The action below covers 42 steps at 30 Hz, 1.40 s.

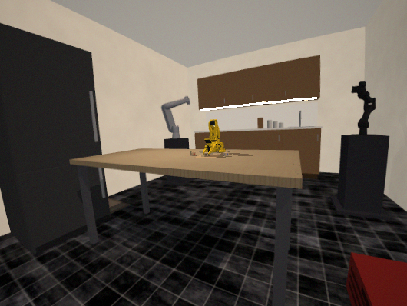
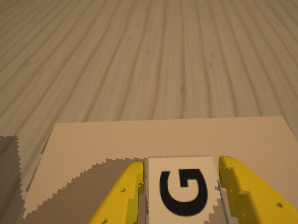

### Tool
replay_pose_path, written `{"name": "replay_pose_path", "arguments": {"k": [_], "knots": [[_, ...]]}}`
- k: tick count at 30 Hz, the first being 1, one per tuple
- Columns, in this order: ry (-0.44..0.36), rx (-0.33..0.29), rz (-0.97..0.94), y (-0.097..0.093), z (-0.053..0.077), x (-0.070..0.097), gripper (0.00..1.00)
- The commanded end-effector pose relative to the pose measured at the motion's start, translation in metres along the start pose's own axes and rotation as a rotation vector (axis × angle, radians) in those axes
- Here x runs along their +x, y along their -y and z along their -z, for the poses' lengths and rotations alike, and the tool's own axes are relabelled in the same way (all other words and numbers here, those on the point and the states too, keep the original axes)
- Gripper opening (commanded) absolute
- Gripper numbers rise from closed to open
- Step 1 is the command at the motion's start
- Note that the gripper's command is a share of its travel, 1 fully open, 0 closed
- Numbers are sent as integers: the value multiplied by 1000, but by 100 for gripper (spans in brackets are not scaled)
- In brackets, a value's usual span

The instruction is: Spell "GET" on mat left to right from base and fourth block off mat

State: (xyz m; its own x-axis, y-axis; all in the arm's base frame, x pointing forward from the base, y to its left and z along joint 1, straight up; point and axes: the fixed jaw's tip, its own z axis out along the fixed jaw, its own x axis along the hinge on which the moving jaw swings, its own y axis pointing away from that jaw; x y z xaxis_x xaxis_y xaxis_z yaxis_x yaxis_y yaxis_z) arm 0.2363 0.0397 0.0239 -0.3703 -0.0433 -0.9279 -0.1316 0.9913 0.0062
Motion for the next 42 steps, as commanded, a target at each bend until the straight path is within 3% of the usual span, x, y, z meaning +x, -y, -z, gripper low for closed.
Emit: {"name": "replay_pose_path", "arguments": {"k": [1,13,26,30,36,38,42], "knots": [[50,2,-5,1,-2,-11,22],[50,2,-5,1,-2,-11,32],[53,0,-47,0,0,-11,33],[64,-8,-199,0,4,-11,33],[88,-38,-597,-1,15,-14,33],[88,-38,-597,-1,15,-14,33],[100,-67,-880,-1,23,-16,33]]}}
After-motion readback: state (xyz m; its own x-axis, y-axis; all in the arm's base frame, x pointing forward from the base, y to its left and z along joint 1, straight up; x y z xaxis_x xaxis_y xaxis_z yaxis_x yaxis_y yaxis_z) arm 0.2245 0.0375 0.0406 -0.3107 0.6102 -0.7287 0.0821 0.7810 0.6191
